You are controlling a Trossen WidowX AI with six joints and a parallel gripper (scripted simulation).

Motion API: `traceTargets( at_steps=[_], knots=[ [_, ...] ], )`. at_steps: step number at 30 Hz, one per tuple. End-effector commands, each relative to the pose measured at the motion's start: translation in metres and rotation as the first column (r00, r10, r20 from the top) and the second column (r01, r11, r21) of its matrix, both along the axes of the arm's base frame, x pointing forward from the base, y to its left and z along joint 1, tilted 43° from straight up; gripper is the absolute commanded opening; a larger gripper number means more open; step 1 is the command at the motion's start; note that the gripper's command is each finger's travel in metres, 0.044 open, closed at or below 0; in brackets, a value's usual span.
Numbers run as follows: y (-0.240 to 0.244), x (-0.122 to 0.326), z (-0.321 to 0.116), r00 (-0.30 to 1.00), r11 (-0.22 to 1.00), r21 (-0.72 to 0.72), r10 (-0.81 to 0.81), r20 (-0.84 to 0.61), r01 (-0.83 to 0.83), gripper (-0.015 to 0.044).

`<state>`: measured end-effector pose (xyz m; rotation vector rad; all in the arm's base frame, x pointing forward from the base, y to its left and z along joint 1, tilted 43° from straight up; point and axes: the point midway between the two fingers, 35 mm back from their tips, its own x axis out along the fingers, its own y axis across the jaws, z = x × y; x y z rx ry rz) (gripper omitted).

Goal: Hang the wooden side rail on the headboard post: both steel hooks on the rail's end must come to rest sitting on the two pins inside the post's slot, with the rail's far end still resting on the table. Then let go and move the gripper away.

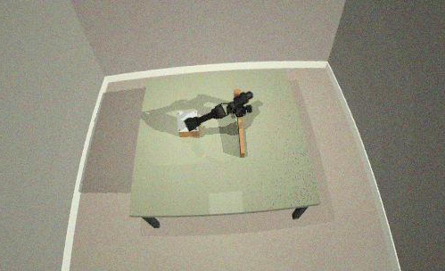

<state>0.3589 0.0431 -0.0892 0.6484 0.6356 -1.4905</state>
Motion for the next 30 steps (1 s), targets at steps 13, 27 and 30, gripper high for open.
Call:
traceTargets(
  at_steps=[13, 27, 30],
  knots=[
    [0.0083, 0.0011, 0.0001, 1.000, 1.000, 0.007, 0.012, 0.011, -0.012, 0.0000],
    [0.0095, 0.0021, -0.0004, 1.000, 1.000, 0.008, 0.012, 0.011, -0.012, 0.0000],
    [0.0098, 0.0018, -0.0005, 1.000, 1.000, 0.008, 0.012, 0.011, -0.012, 0.0000]
  ],
)
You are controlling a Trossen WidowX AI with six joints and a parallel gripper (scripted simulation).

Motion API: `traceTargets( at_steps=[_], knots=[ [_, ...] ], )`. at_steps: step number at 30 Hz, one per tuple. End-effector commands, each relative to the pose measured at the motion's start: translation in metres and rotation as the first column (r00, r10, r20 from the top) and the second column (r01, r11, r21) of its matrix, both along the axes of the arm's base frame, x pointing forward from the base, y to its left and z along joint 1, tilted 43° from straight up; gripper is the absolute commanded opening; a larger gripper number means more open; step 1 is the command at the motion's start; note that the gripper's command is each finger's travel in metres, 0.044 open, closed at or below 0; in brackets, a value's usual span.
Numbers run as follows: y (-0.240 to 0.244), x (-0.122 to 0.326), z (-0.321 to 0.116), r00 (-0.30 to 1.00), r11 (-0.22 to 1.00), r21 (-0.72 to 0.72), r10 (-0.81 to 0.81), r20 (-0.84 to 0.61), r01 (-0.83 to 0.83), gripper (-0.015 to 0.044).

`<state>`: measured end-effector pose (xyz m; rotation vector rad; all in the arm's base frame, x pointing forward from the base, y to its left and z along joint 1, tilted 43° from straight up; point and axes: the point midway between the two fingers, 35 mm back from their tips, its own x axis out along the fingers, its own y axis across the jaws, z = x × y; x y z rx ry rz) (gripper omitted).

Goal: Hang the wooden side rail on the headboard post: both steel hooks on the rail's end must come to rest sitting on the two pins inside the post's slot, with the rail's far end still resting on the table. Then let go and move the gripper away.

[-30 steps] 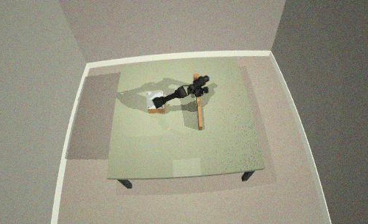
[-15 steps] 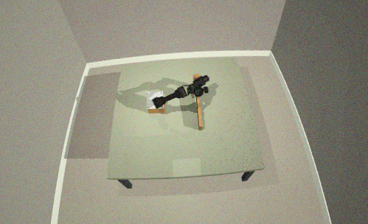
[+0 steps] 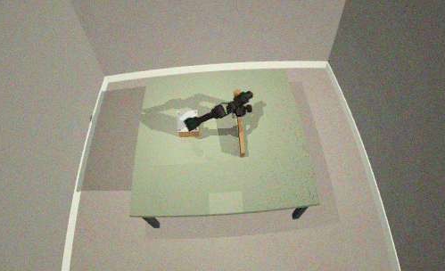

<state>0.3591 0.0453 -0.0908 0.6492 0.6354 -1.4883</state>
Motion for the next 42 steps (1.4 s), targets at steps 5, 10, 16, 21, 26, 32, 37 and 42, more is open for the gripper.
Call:
traceTargets(
  at_steps=[5, 10, 16, 21, 26, 32, 37, 42],
  knots=[
    [0.0077, 0.0011, 0.0005, 1.000, 1.000, 0.007, 0.010, 0.010, -0.010, 0.0000],
    [0.0077, 0.0007, -0.0003, 1.000, 1.000, 0.007, 0.010, 0.010, -0.010, 0.0000],
    [0.0080, 0.0011, -0.0009, 1.000, 1.000, 0.007, 0.010, 0.010, -0.010, 0.0000],
    [0.0085, 0.0015, -0.0009, 1.000, 1.000, 0.007, 0.010, 0.010, -0.010, 0.0000],
    [0.0091, 0.0019, -0.0008, 1.000, 1.000, 0.007, 0.010, 0.010, -0.010, 0.0000],
    [0.0101, 0.0016, -0.0008, 1.000, 1.000, 0.007, 0.010, 0.010, -0.010, 0.0000],
    [0.0102, 0.0011, -0.0015, 1.000, 1.000, 0.007, 0.010, 0.010, -0.010, 0.0000],
    [0.0103, 0.0009, -0.0022, 1.000, 1.000, 0.007, 0.010, 0.010, -0.010, 0.0000]
  ],
)
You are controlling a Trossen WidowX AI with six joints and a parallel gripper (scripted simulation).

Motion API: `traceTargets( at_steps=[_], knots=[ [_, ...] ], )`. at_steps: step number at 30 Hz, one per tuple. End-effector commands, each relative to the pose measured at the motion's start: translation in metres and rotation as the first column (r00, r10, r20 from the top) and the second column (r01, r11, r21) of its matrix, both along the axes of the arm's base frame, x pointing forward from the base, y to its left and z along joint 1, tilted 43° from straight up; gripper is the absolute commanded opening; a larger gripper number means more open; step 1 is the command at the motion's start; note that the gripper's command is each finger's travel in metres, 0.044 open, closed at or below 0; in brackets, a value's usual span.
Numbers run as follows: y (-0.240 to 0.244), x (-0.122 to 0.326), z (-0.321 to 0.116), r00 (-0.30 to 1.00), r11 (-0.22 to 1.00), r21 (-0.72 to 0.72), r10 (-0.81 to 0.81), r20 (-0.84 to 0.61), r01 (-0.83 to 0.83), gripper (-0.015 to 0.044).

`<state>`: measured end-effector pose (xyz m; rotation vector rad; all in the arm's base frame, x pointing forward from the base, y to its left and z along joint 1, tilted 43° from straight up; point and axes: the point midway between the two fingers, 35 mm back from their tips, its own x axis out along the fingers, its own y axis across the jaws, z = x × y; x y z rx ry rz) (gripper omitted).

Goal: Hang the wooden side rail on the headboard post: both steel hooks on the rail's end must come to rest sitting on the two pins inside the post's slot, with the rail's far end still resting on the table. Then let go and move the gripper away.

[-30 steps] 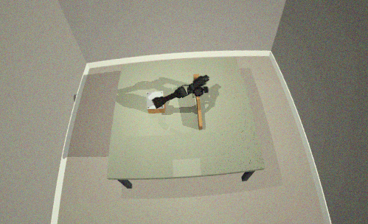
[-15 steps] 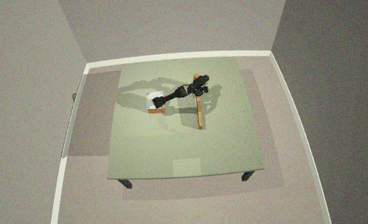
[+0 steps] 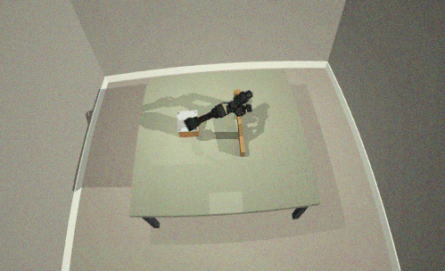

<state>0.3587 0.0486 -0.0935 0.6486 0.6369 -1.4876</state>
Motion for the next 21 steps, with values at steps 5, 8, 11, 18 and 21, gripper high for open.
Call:
traceTargets(
  at_steps=[5, 8, 11, 18, 21],
  knots=[
    [0.0072, 0.0018, -0.0002, 1.000, 1.000, 0.007, 0.009, 0.011, -0.009, 0.0000],
    [0.0074, 0.0021, -0.0002, 1.000, 1.000, 0.007, 0.009, 0.011, -0.009, 0.0000],
    [0.0078, 0.0023, -0.0002, 1.000, 1.000, 0.007, 0.009, 0.011, -0.009, 0.0000],
    [0.0089, 0.0019, -0.0001, 1.000, 1.000, 0.007, 0.009, 0.011, -0.009, 0.0000],
    [0.0091, 0.0016, -0.0004, 1.000, 1.000, 0.007, 0.009, 0.011, -0.009, 0.0000]
  ],
)
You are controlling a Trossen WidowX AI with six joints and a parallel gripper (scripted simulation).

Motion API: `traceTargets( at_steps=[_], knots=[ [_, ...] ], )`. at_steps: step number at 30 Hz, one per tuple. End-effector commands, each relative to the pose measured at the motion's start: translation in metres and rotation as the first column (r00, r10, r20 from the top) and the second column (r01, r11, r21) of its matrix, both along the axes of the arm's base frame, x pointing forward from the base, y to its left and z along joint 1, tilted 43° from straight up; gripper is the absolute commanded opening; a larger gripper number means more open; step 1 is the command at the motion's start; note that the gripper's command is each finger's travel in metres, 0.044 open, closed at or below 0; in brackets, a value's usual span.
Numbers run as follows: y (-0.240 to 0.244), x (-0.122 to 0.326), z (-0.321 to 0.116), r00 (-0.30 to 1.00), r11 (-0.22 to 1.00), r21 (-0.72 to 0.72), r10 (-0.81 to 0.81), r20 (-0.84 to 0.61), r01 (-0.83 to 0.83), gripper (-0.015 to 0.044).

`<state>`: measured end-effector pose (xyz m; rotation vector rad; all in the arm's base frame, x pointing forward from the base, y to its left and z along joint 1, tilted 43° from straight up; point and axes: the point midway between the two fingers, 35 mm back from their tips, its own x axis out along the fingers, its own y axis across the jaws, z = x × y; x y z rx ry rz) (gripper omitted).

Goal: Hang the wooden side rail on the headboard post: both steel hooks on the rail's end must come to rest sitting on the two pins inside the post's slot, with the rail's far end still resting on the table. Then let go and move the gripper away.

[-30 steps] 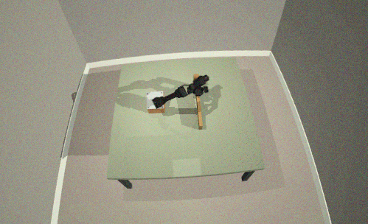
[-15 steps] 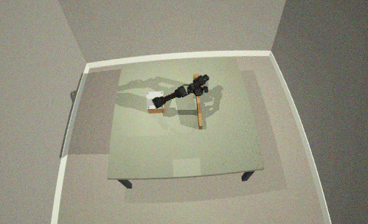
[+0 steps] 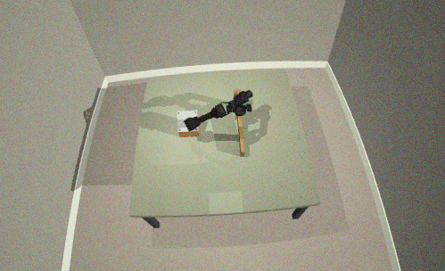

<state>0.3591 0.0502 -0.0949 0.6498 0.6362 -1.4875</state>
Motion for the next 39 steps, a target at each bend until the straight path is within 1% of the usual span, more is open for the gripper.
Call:
traceTargets(
  at_steps=[1, 39],
  knots=[
    [0.0075, 0.0011, 0.0008, 1.000, 1.000, 0.006, 0.009, 0.010, -0.009, 0.0000],
    [0.0100, 0.0007, -0.0022, 1.000, 1.000, 0.007, 0.009, 0.010, -0.009, 0.0000]
  ],
)
